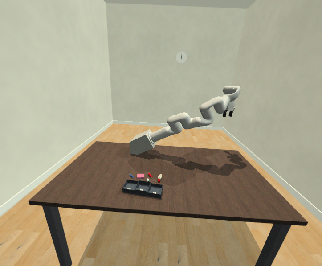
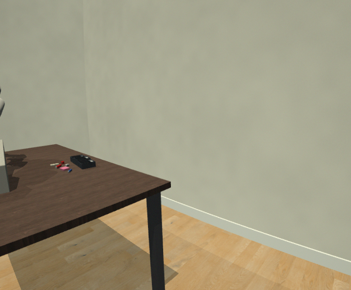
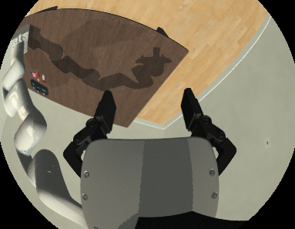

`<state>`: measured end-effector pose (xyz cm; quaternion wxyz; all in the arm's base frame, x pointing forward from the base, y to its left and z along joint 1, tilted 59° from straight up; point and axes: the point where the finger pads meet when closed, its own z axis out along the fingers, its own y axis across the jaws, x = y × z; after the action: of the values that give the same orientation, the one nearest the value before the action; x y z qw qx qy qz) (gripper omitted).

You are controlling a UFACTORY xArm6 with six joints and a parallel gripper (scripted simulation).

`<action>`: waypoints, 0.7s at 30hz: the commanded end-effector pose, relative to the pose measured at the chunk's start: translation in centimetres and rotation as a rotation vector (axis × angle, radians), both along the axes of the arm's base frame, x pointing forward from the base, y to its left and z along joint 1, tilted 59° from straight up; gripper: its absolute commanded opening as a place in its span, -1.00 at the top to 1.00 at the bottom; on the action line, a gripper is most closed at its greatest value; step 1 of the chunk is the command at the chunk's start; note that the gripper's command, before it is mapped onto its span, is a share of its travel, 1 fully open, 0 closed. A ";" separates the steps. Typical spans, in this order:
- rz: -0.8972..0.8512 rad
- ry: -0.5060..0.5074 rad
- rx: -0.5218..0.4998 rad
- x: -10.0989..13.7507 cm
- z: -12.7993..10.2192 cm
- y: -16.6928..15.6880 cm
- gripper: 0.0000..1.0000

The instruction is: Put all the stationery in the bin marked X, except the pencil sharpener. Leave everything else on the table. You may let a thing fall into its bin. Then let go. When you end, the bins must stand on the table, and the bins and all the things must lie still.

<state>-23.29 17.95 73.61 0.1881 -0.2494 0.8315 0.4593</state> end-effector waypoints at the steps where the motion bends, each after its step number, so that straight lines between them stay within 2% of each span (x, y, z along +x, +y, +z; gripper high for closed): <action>1: 0.001 0.000 0.001 0.0 0.0 0.0 -1.00; 17: 0.001 0.000 0.001 0.0 0.0 0.0 -1.00; 18: 0.001 0.000 0.001 0.0 -0.4 0.7 0.85; 21: 0.001 0.001 0.001 0.1 -1.7 2.8 0.85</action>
<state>-23.31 18.53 73.21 0.1889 -0.2496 0.8319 0.4581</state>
